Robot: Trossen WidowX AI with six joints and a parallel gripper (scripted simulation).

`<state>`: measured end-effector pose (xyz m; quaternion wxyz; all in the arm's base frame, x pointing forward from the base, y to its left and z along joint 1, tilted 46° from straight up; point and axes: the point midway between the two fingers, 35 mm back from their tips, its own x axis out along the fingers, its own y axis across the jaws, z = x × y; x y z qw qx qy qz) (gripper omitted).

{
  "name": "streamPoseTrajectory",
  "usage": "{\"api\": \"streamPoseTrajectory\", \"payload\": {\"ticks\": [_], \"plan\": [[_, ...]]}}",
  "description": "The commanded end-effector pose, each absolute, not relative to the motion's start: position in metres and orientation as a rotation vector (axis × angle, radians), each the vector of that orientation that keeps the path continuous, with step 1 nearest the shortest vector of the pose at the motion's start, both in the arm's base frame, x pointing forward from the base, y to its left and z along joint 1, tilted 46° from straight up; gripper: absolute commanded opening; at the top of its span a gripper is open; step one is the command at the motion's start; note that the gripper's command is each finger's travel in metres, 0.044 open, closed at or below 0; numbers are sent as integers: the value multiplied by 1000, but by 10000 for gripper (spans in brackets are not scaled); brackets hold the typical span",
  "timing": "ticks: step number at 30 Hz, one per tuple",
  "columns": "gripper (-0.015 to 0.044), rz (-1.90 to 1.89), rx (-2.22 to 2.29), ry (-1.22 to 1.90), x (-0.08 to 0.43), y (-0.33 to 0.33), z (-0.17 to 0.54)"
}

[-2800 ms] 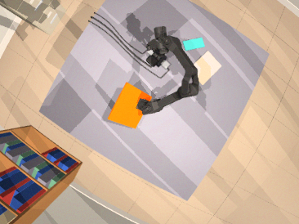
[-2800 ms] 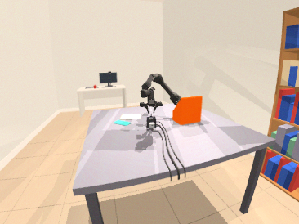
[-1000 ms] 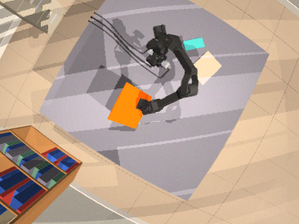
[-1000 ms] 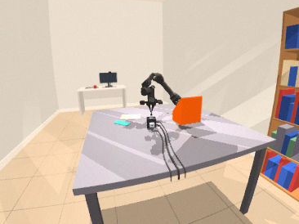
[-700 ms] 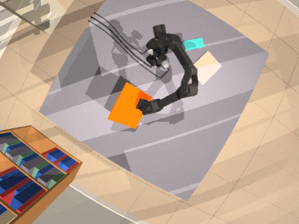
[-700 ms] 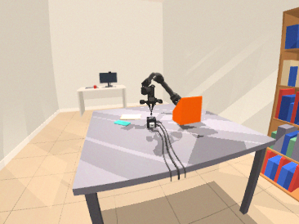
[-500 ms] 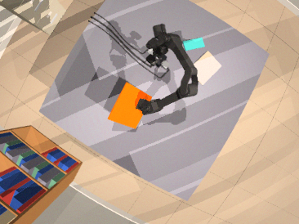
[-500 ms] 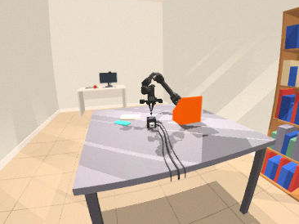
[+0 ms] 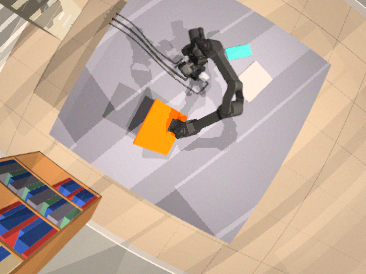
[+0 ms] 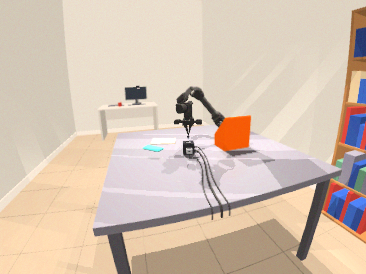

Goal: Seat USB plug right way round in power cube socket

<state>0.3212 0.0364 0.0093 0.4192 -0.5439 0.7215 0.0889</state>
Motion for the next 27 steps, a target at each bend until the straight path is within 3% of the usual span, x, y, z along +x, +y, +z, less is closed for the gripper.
{"api": "streamPoseTrajectory", "payload": {"ticks": [1,27], "plan": [[0,132,-1295,1798,321,36,9],[0,-445,-800,1631,321,36,9]]}}
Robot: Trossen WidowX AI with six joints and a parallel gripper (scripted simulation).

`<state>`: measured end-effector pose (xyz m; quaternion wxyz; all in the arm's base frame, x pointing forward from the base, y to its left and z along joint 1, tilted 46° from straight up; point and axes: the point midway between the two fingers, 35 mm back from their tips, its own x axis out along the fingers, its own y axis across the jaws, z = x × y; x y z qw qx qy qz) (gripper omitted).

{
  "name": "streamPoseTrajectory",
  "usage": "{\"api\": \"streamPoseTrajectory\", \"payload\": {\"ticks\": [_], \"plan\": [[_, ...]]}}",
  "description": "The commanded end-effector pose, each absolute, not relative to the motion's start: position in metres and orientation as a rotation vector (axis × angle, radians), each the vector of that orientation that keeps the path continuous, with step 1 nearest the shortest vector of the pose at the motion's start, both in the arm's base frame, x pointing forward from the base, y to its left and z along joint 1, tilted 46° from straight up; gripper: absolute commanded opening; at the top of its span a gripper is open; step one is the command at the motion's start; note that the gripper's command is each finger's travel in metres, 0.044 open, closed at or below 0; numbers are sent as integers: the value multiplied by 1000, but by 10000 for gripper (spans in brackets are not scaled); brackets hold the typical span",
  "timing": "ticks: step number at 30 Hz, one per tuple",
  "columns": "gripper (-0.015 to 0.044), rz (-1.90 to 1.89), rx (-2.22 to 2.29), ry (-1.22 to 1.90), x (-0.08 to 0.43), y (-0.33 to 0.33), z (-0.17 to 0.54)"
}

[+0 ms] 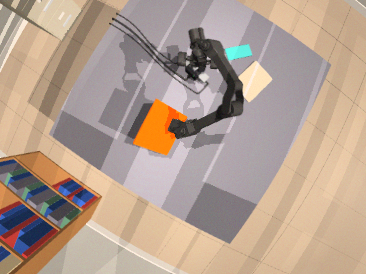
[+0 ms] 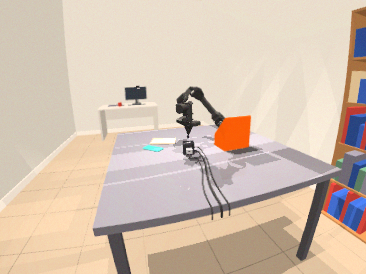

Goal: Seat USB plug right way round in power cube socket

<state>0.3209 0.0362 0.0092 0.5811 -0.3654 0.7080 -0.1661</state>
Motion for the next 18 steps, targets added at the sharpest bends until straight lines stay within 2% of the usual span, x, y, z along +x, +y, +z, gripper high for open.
{"api": "streamPoseTrajectory", "payload": {"ticks": [1,18], "plan": [[0,-466,-780,1622,321,36,9],[0,-793,-444,1444,321,36,9]]}}
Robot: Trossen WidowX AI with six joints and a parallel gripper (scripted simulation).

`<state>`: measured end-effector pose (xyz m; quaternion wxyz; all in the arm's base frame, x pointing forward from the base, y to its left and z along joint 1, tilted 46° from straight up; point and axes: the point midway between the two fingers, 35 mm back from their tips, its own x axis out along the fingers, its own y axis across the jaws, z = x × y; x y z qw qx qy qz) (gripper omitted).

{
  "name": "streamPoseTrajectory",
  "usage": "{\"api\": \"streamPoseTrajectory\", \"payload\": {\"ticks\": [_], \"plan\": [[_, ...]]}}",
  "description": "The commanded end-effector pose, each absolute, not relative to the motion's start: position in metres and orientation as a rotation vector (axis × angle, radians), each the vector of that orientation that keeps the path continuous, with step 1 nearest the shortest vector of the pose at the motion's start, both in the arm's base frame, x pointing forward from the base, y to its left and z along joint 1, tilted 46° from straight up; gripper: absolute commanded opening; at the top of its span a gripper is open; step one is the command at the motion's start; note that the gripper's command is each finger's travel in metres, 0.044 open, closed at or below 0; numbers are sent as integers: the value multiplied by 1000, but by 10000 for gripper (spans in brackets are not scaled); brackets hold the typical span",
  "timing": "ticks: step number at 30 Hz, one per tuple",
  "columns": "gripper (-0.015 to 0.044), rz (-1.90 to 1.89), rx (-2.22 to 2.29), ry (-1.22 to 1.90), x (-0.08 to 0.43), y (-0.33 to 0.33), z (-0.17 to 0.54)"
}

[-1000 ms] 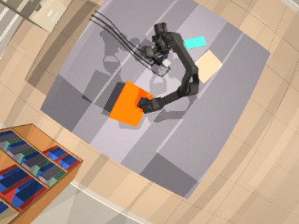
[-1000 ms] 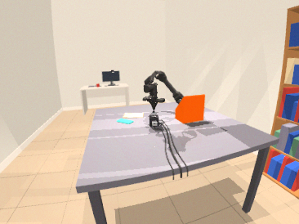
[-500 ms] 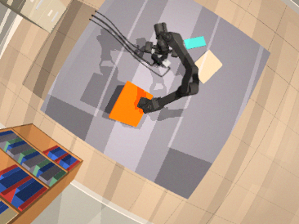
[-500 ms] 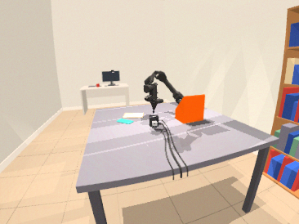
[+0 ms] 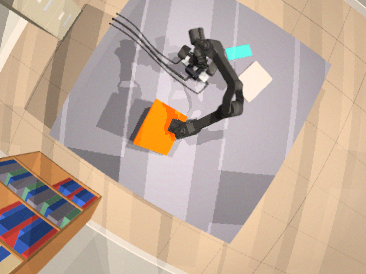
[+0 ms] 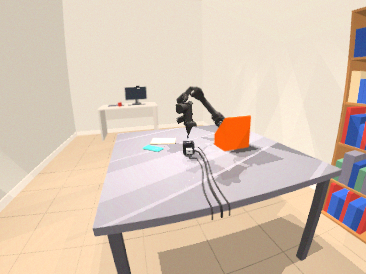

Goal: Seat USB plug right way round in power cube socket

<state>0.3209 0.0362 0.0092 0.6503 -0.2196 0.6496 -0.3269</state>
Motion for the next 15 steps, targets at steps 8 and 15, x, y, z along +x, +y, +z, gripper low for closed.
{"api": "streamPoseTrajectory", "payload": {"ticks": [8,15], "plan": [[0,-934,-284,1344,321,36,9],[0,-1049,-144,1249,321,36,9]]}}
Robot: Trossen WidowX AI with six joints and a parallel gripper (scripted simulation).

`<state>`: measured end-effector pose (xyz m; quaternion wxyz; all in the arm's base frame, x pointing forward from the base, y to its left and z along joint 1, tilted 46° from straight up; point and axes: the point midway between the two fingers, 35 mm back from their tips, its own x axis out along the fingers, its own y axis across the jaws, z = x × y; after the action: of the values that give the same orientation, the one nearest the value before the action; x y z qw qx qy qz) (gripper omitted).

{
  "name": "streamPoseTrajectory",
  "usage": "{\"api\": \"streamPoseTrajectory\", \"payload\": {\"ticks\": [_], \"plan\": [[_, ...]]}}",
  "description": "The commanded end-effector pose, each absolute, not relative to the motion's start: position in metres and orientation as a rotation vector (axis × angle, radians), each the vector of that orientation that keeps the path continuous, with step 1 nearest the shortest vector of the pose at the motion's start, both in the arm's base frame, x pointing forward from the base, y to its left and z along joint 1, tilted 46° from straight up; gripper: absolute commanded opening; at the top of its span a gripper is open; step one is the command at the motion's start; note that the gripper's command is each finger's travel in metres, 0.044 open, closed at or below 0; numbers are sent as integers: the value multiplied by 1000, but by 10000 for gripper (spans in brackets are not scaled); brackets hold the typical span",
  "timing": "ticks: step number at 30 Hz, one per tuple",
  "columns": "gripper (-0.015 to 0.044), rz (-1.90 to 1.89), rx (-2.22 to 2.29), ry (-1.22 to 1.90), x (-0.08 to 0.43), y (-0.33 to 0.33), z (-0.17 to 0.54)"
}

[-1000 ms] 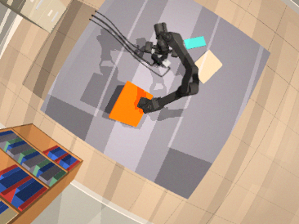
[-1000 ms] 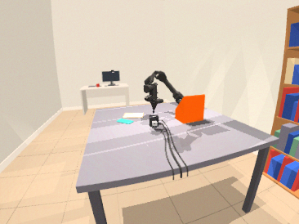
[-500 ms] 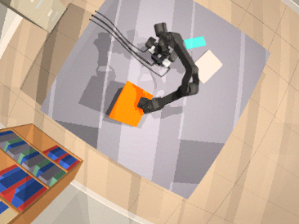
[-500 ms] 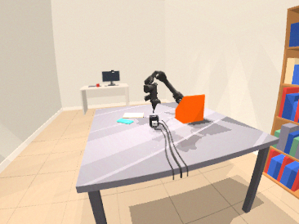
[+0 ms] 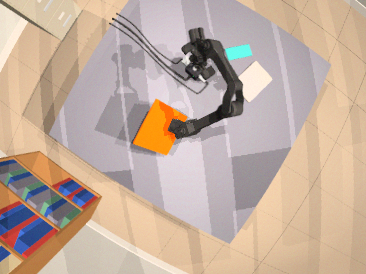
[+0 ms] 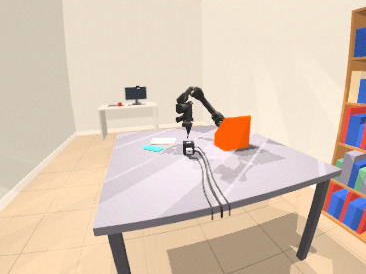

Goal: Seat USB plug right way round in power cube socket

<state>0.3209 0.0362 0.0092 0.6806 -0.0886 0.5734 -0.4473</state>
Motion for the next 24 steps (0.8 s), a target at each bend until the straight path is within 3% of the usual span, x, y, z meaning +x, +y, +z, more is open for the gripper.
{"api": "streamPoseTrajectory", "payload": {"ticks": [1,24], "plan": [[0,-1065,-123,1235,321,36,9],[0,-1391,339,868,321,36,9]]}}
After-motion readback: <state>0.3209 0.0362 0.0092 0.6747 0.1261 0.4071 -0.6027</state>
